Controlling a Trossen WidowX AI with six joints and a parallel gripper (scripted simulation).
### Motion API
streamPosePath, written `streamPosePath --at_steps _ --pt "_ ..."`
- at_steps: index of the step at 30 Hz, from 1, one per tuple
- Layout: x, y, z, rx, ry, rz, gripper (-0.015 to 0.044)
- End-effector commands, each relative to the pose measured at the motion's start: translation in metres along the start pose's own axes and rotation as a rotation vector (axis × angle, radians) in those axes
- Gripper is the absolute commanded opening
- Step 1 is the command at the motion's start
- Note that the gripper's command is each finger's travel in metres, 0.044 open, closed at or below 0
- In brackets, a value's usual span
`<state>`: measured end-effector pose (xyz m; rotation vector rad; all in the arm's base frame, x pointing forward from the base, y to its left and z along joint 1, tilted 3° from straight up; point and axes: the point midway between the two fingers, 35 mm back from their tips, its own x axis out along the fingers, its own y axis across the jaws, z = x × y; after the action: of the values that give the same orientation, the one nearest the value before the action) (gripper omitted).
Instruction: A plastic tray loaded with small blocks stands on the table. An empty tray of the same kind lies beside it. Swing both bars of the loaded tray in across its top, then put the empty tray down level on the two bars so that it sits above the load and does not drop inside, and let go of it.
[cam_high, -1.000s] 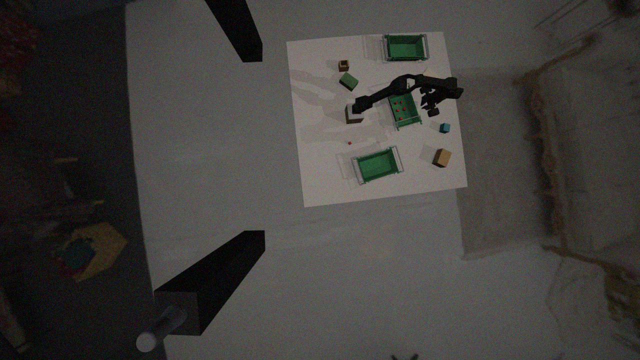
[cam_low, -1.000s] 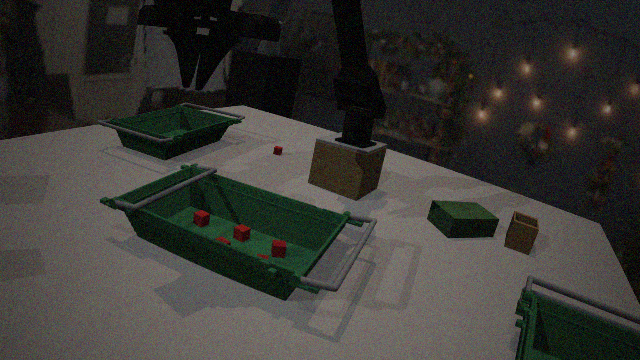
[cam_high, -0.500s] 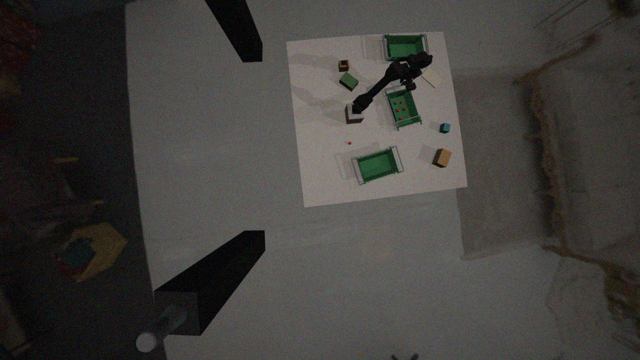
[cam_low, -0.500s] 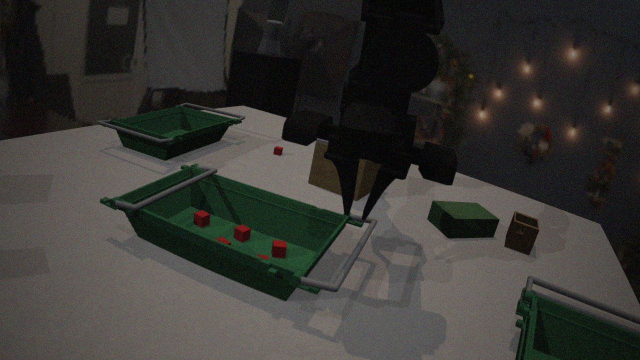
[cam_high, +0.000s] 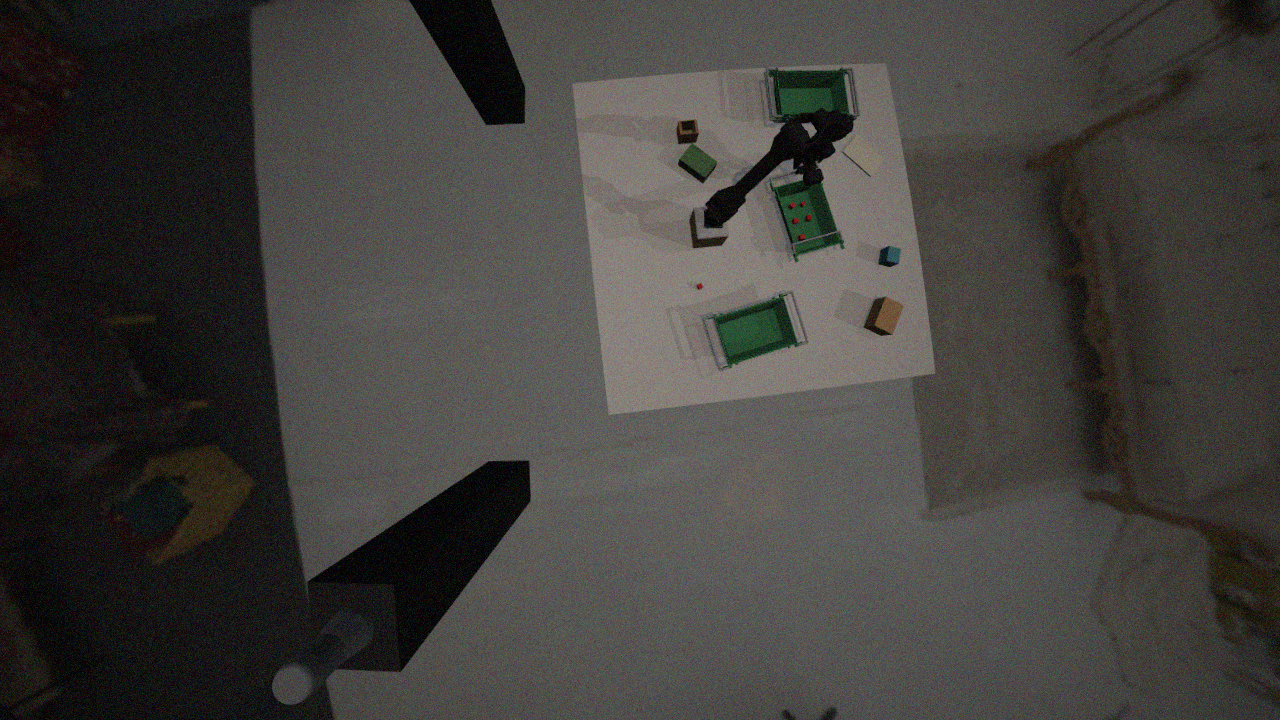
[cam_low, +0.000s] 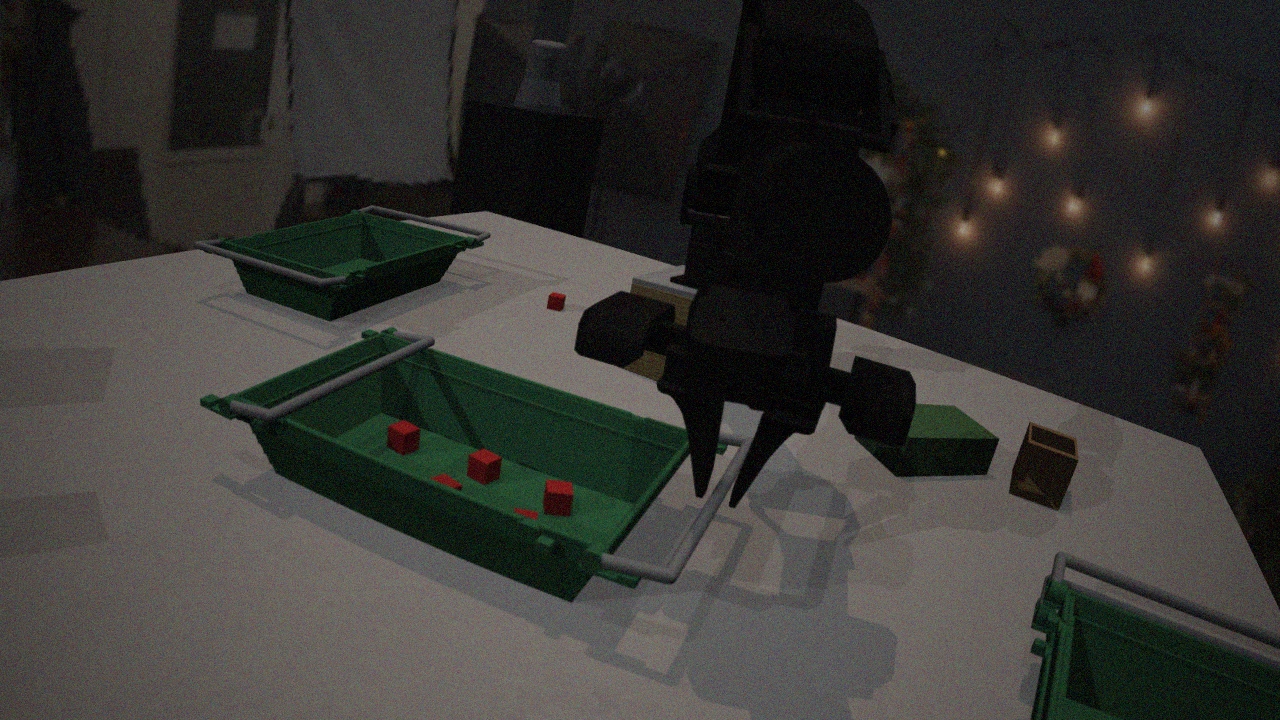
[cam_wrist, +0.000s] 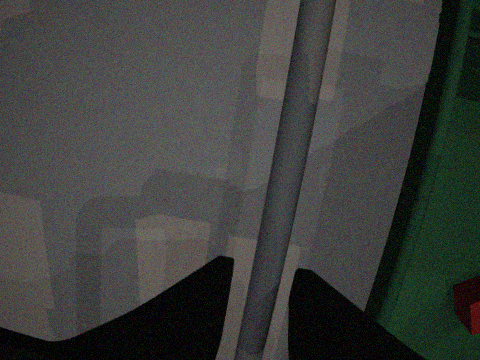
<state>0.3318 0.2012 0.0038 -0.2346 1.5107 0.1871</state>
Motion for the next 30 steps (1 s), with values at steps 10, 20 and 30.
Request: streamPosePath --at_steps 10,20,30 --pt "0.005 -0.012 -0.003 0.002 0.012 -0.005 0.0081" --pt "-0.009 -0.047 -0.003 0.002 0.012 -0.008 0.0081" --pt "0.006 -0.076 -0.003 0.002 0.012 -0.011 0.0081"
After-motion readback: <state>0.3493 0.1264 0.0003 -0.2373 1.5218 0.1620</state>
